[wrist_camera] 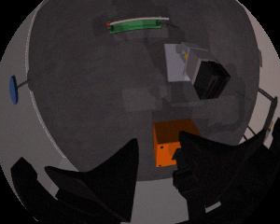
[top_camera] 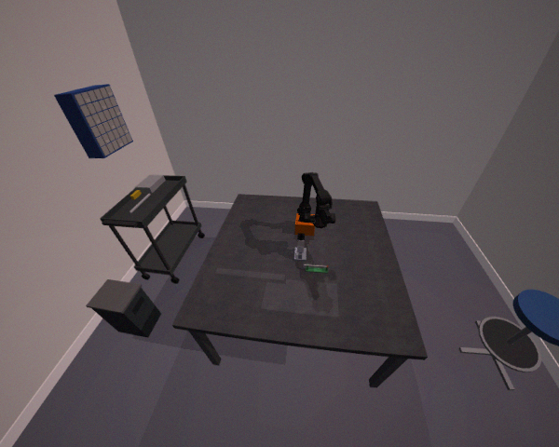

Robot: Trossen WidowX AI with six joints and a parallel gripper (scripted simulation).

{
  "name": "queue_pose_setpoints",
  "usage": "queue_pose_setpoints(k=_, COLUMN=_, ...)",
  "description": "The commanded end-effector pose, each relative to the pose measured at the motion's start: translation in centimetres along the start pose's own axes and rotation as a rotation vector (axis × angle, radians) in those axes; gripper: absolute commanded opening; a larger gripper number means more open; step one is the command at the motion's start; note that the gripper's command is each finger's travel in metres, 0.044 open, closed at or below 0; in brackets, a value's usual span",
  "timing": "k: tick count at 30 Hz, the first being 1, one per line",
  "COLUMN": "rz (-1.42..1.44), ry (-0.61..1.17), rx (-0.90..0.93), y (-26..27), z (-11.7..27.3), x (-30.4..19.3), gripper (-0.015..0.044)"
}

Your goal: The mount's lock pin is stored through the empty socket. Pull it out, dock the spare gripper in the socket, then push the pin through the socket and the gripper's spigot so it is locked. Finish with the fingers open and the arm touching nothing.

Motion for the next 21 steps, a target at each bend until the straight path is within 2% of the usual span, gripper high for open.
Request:
queue_pose_setpoints(k=1, rz=-0.007, ry=-0.008, rx=0.002, y=0.4, z=0.2, x=0.4, gripper=0.0180)
queue_pose_setpoints(k=9, rz=0.697, ry=-0.043, rx=-0.166, y=-0.8, z=-0.9, x=8.3, gripper=0.0180)
queue_pose_setpoints(k=16, rz=1.347, ry=0.041, rx=-0.349, y=-2.1, z=-3.1, x=15.5, gripper=0.0180)
queue_pose_setpoints(k=21, rz=1.485, ry=0.076, rx=-0.387, y=-2.4, z=-3.7, x=16.9, gripper=0.0180)
Point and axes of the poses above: the point midway between the two fingers, 35 mm back from their tips, its own z axis back along the fingers, its own y axis across the jaws, x = y × z, the point moved 5 cm from there along z, back along the fingers, and after that the axes turned 11 degrees about z, right-handed, at the moved point
